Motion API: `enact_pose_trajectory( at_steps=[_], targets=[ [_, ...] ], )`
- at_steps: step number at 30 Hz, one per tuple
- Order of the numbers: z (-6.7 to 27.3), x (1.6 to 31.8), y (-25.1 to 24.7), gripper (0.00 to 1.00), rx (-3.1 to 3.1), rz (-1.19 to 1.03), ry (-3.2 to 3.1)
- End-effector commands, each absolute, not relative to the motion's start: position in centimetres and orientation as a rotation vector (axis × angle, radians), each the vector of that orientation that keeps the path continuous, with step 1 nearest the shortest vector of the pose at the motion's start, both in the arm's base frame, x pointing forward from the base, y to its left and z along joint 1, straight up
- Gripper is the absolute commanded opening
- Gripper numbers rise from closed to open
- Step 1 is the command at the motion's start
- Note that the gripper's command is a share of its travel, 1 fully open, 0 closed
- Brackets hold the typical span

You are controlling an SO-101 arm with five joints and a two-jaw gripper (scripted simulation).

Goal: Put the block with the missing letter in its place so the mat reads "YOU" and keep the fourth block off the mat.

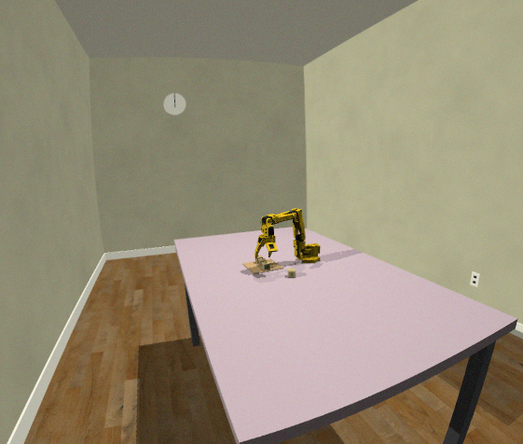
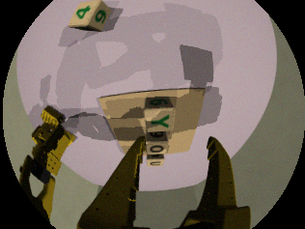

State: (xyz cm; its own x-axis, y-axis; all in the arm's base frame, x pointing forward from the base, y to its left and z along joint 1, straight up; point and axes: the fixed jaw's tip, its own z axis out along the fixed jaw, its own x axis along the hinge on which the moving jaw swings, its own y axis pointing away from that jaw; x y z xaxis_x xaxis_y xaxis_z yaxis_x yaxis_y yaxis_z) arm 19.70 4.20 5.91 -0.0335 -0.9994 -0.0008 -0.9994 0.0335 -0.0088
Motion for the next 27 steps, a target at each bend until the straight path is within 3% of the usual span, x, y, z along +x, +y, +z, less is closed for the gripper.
enact_pose_trajectory(
  at_steps=[1,27],
  targets=[
    [9.13,20.61,4.55,0.36,-2.105,-0.106,2.177],
    [9.85,20.39,4.5,0.36,-2.105,-0.106,2.177]
  ],
)
